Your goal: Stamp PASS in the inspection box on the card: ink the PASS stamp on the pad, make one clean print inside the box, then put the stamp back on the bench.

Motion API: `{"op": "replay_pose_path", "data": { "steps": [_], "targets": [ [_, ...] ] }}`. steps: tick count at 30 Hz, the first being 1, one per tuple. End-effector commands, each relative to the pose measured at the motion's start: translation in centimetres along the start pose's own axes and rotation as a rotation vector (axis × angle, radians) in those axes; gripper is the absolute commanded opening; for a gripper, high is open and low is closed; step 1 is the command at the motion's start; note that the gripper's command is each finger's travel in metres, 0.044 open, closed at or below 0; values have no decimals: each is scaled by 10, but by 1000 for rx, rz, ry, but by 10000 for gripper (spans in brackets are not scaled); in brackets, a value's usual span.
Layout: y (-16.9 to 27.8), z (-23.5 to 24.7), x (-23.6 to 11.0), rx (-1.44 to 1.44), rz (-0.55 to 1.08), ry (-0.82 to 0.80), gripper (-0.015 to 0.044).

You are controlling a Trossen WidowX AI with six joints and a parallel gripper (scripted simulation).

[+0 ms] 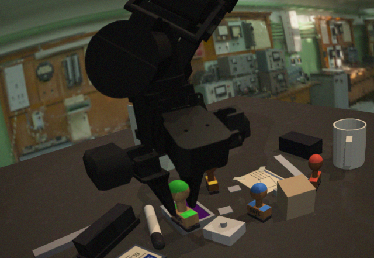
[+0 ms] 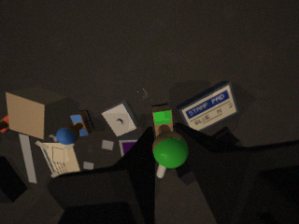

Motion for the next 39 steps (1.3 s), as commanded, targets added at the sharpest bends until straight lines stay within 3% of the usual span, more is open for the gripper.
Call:
{"op": "replay_pose_path", "data": {
  "steps": [1, 39],
  "targets": [
    [8, 4, -3, -6, 1, 5, 0],
    [107, 47, -2, -2, 5, 3, 0]
  ]
}}
Point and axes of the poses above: the point midway between the two fingers, 35 mm back from their tips, its own x axis out along the fingers, its own z axis across the jaws, y = z × x, the point moved 5 cm from there along -x, back along the fingers, and after that the axes turned 4 degrees about x, right-handed, at the moved point
